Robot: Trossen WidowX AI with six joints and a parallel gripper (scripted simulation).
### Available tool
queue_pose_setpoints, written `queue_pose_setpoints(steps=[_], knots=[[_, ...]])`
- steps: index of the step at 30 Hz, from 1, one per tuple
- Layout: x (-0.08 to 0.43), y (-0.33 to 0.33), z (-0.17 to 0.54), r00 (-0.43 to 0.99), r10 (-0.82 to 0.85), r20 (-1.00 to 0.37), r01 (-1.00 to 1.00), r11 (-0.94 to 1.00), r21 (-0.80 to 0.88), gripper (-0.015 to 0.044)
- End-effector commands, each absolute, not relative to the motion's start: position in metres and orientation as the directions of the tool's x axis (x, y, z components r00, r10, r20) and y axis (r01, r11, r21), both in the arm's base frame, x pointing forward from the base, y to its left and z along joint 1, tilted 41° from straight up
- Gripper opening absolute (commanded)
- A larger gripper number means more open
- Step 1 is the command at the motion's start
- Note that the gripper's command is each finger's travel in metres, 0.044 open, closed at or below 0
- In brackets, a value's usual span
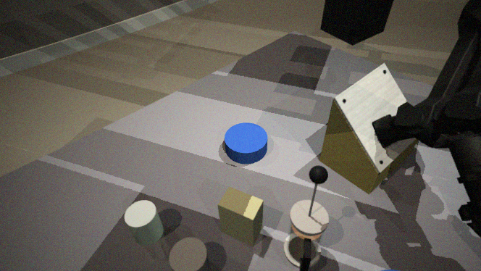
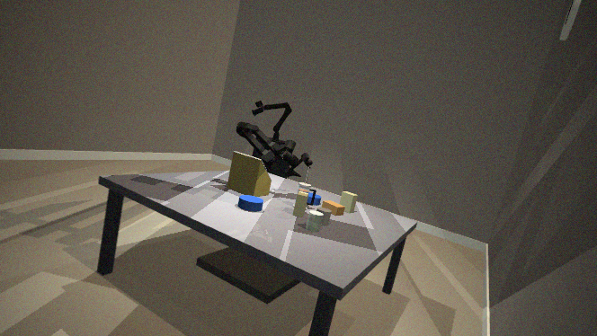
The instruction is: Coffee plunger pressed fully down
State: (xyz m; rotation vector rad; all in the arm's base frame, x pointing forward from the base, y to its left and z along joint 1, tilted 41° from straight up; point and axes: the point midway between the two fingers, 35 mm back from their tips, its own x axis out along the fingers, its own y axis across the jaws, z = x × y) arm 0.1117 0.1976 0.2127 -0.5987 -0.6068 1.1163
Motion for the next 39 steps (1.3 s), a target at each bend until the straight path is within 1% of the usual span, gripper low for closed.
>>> queue_pose_setpoints(steps=[1, 2, 5, 11, 16, 20, 24, 29, 32, 35, 37, 39], knots=[[0.112, 0.197, 0.213, 0.320, 0.937, 0.140, -0.632, 0.321, -0.706, 0.0426], [0.115, 0.197, 0.212, 0.328, 0.936, 0.131, -0.636, 0.321, -0.702, 0.0440], [0.130, 0.193, 0.211, 0.380, 0.921, 0.082, -0.665, 0.334, -0.668, 0.0440], [0.177, 0.169, 0.199, 0.505, 0.857, -0.102, -0.755, 0.381, -0.533, 0.0440], [0.214, 0.136, 0.191, 0.580, 0.780, -0.236, -0.799, 0.488, -0.351, 0.0440], [0.239, 0.101, 0.187, 0.624, 0.717, -0.311, -0.780, 0.599, -0.183, 0.0440], [0.258, 0.061, 0.184, 0.654, 0.664, -0.361, -0.708, 0.706, 0.015, 0.0440], [0.273, 0.006, 0.184, 0.691, 0.614, -0.381, -0.547, 0.789, 0.280, 0.0440], [0.277, -0.030, 0.184, 0.723, 0.584, -0.369, -0.419, 0.795, 0.438, 0.0440], [0.276, -0.069, 0.186, 0.763, 0.548, -0.342, -0.283, 0.760, 0.585, 0.0440], [0.274, -0.086, 0.187, 0.783, 0.530, -0.326, -0.227, 0.731, 0.643, 0.0440], [0.274, -0.088, 0.186, 0.785, 0.527, -0.324, -0.220, 0.727, 0.650, 0.0440]])
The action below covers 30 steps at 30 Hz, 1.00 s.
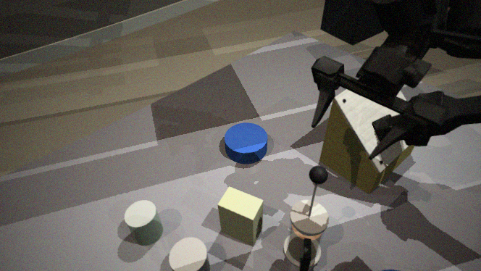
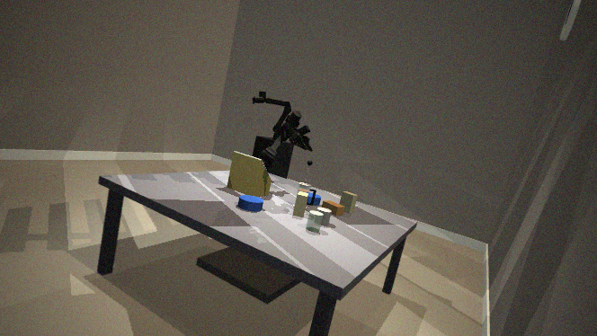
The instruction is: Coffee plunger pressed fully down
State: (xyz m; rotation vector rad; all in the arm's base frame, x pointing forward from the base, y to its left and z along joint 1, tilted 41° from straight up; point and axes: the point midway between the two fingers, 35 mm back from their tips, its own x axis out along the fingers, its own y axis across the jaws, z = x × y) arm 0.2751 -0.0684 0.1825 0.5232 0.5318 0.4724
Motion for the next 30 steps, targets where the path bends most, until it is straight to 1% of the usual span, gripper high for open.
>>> queue_pose_setpoints(steps=[1, 10, 30], knots=[[0.274, -0.086, 0.184, 0.785, 0.528, -0.325, -0.220, 0.727, 0.650, 0.0440], [0.269, -0.050, 0.142, 0.787, 0.525, -0.325, -0.217, 0.728, 0.651, 0.0440], [0.287, -0.038, 0.134, 0.783, 0.527, -0.330, -0.218, 0.730, 0.648, 0.0440]])
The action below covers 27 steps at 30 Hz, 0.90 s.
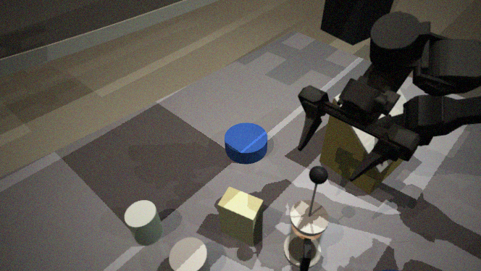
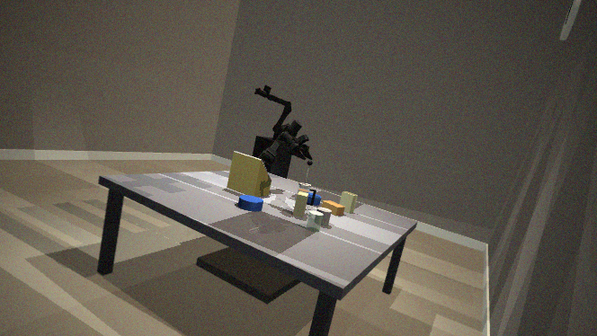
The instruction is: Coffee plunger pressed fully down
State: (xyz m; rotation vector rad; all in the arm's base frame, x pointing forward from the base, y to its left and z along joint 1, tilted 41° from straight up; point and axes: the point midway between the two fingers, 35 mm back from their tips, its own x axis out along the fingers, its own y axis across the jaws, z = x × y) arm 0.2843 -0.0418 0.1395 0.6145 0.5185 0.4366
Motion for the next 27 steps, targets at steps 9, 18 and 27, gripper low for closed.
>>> queue_pose_setpoints(steps=[9, 18, 27], knots=[[0.298, -0.029, 0.130, 0.786, 0.527, -0.323, -0.221, 0.727, 0.650, 0.0440], [0.299, -0.027, 0.130, 0.787, 0.527, -0.321, -0.222, 0.727, 0.650, 0.0282], [0.299, -0.027, 0.130, 0.787, 0.527, -0.321, -0.222, 0.727, 0.650, 0.0119]])
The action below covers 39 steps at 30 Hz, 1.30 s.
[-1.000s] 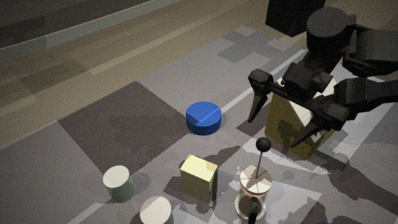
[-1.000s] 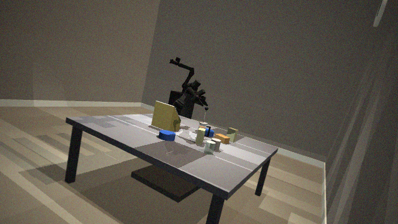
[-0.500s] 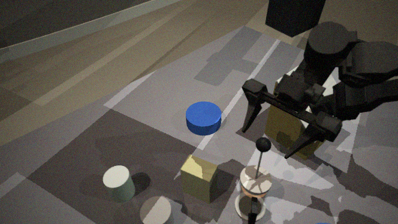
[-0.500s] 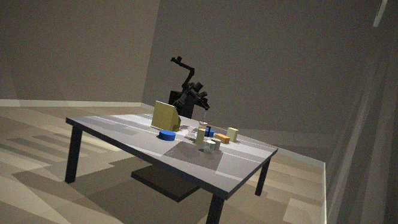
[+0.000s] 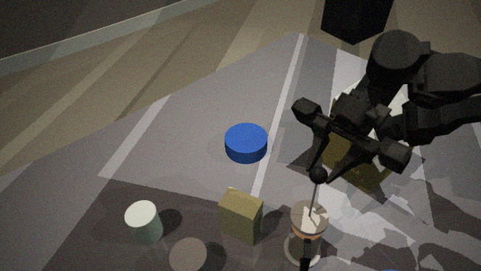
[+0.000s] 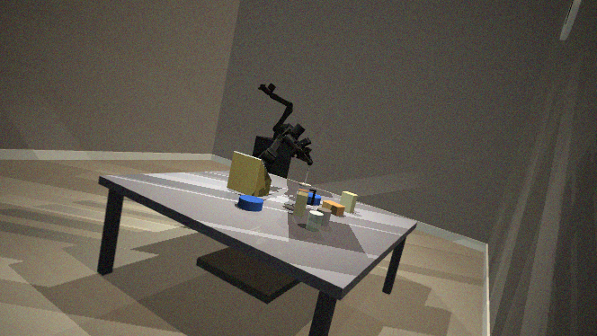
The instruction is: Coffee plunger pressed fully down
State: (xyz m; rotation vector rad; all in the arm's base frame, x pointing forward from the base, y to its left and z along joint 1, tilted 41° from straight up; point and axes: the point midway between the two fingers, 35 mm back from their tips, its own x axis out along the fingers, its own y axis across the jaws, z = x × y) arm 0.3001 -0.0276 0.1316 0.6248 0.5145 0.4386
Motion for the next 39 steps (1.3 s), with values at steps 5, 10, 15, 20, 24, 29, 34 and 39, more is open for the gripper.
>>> queue_pose_setpoints(steps=[5, 10, 15, 20, 24, 29, 34, 39], knots=[[0.299, -0.027, 0.130, 0.787, 0.527, -0.321, -0.222, 0.727, 0.650, 0.0119], [0.300, -0.027, 0.128, 0.787, 0.527, -0.321, -0.221, 0.727, 0.650, 0.0119], [0.301, -0.023, 0.122, 0.786, 0.527, -0.324, -0.221, 0.728, 0.649, 0.0119], [0.303, -0.019, 0.115, 0.785, 0.527, -0.326, -0.220, 0.729, 0.648, 0.0119], [0.304, -0.016, 0.109, 0.784, 0.527, -0.328, -0.220, 0.730, 0.647, 0.0119], [0.305, -0.011, 0.102, 0.784, 0.527, -0.330, -0.219, 0.731, 0.647, 0.0119], [0.306, -0.006, 0.096, 0.783, 0.526, -0.331, -0.219, 0.731, 0.646, 0.0119], [0.307, -0.001, 0.089, 0.783, 0.526, -0.331, -0.218, 0.732, 0.646, 0.0119]])
